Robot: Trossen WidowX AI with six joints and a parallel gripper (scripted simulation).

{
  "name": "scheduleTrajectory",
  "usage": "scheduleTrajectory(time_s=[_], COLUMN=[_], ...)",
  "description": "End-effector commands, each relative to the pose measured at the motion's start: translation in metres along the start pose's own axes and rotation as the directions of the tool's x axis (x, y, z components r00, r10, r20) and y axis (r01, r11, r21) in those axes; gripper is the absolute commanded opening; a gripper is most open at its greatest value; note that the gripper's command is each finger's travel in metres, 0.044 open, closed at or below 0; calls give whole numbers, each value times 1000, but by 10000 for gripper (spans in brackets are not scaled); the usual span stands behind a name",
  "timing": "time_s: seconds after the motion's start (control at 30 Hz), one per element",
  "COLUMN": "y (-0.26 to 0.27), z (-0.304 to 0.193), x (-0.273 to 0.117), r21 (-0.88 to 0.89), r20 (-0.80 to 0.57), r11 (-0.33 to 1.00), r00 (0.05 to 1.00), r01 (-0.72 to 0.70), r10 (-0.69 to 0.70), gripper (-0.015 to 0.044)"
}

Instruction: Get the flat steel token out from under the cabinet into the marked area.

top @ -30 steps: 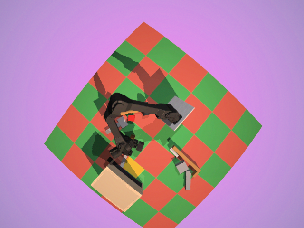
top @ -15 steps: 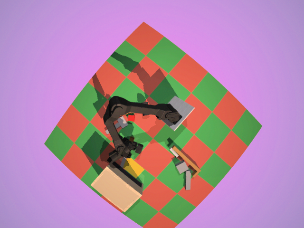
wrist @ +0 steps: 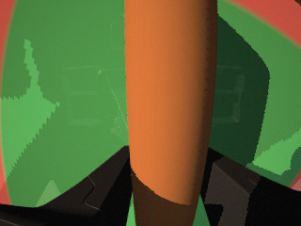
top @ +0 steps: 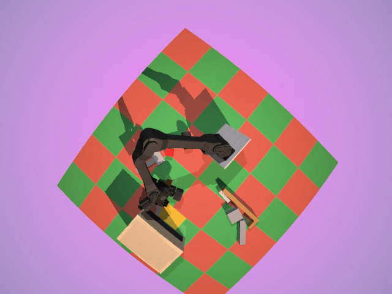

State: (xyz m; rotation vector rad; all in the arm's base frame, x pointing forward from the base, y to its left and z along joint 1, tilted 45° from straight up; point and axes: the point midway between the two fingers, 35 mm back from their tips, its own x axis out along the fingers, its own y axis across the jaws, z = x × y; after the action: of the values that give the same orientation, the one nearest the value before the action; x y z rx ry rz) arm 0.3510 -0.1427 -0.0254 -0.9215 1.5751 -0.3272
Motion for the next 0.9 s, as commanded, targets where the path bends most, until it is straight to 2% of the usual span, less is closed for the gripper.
scheduleTrajectory(time_s=[0.0,0.87], y=[-2,-3], z=[9,36], x=[0,-1], r21=[13,14], r20=[11,13], r11=[1000,1000], r00=[1000,1000], r01=[0,0], r10=[0,0], gripper=[0,0])
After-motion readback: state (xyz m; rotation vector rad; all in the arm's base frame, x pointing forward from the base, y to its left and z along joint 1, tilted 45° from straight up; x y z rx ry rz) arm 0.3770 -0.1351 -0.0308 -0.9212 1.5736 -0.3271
